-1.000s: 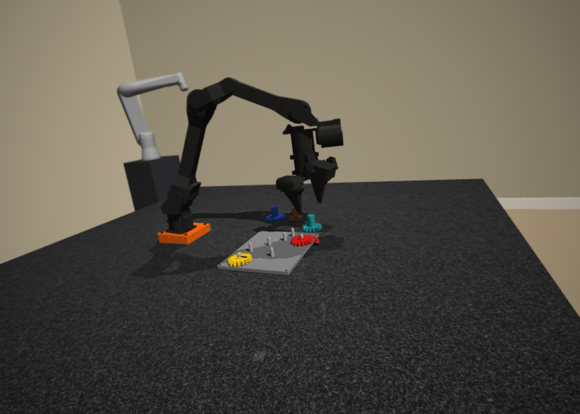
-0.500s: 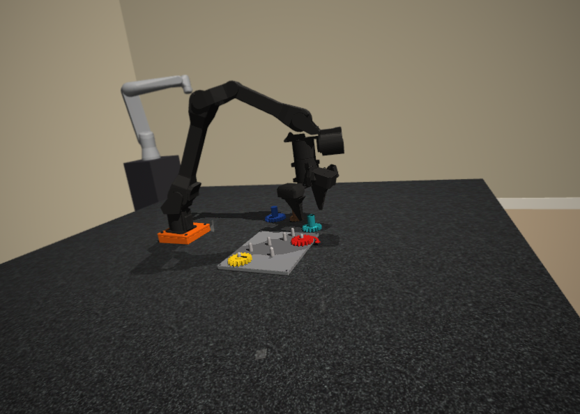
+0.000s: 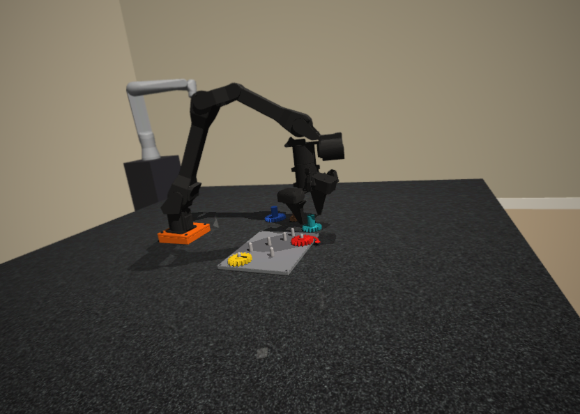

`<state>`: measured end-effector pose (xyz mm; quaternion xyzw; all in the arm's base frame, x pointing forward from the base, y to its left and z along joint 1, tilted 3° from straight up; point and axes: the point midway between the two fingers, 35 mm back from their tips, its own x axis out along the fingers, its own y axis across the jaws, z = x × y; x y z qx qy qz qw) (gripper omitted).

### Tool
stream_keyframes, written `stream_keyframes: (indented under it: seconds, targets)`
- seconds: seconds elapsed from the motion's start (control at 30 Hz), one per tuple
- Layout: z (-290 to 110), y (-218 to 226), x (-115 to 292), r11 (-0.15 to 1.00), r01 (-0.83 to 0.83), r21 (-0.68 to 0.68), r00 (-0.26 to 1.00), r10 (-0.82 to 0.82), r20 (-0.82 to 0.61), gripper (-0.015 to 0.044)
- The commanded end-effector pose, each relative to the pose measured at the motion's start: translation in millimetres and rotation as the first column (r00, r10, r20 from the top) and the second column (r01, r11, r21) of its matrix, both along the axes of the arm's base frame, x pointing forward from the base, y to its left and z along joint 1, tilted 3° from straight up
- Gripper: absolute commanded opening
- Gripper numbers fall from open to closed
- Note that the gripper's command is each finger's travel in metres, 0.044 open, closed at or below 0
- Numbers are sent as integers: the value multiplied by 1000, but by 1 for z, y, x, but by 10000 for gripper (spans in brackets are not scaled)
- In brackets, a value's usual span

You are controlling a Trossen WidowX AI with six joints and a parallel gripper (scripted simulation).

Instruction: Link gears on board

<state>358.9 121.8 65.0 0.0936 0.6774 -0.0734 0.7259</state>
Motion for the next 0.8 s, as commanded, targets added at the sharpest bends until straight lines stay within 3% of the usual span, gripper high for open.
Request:
stream_keyframes:
  seconds: [0.0,0.33,0.57,0.77]
  targets:
    - [-1,1,0,1000,3,4,1000,-3,0,309]
    - [-1,1,0,1000,3,4,1000,-3,0,46]
    - [-1,1,0,1000,3,4,1000,-3,0,0]
    - [7,1,2,1000,3,4,1000,-3,0,0]
